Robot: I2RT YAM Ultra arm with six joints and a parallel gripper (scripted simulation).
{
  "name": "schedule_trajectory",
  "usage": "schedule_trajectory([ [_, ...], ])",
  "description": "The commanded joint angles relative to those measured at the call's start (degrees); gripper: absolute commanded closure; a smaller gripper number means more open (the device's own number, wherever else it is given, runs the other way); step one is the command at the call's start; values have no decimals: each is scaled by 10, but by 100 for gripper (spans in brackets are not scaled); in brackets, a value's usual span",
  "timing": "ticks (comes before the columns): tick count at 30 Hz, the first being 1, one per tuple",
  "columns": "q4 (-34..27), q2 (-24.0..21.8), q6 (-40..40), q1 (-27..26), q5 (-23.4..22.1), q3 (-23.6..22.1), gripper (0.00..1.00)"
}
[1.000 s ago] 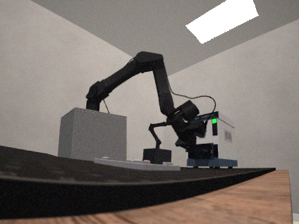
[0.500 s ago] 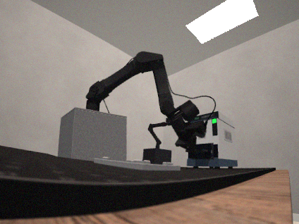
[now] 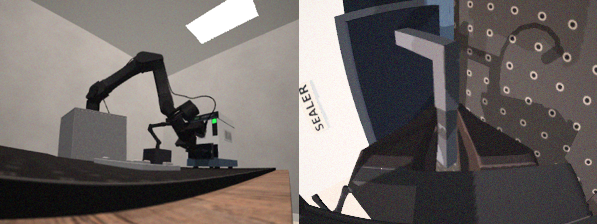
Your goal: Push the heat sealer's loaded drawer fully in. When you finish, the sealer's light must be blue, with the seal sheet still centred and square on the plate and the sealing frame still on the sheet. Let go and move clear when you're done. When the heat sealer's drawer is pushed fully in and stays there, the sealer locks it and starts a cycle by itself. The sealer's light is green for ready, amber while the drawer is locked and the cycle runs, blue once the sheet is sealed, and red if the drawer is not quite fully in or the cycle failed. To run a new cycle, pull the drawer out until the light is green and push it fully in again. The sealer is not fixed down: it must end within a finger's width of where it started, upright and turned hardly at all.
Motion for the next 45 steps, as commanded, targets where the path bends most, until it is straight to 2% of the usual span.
schedule_trajectory([
  [1, -7, 1, 4, 8, 13, 23, 100],
  [45, -8, 12, 15, 19, 19, 44, 100],
])
